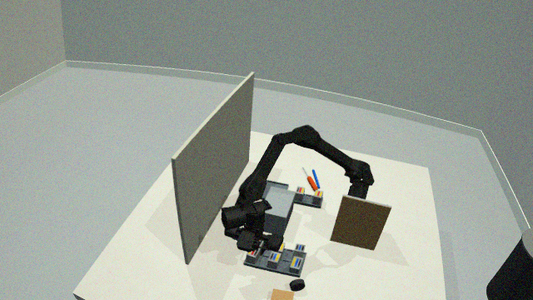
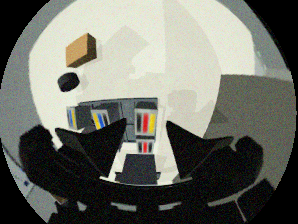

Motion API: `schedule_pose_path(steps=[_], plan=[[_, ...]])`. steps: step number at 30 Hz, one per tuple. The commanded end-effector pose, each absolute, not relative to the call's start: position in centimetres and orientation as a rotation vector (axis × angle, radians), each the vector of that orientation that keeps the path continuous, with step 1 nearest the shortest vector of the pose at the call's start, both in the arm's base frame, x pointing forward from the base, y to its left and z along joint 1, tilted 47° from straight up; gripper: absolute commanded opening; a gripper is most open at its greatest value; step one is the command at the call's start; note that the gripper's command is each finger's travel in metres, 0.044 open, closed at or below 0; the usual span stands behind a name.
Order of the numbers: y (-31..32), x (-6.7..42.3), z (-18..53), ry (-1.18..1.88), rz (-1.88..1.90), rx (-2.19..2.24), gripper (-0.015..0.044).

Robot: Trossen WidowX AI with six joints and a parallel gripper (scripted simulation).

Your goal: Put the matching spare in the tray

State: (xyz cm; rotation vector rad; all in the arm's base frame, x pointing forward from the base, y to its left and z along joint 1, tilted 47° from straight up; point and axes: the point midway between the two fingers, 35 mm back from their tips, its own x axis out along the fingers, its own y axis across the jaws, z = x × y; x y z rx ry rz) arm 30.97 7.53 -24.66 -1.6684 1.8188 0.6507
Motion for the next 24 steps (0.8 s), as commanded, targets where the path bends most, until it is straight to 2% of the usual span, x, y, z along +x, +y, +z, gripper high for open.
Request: schedule_pose_path(steps=[1, 24], plan=[[6.8, 30.9, -25.2, 1.822, 0.654, -1.675, 0.0300], [4.6, 30.5, -27.0, 1.826, 0.651, -1.677, 0.0300]])
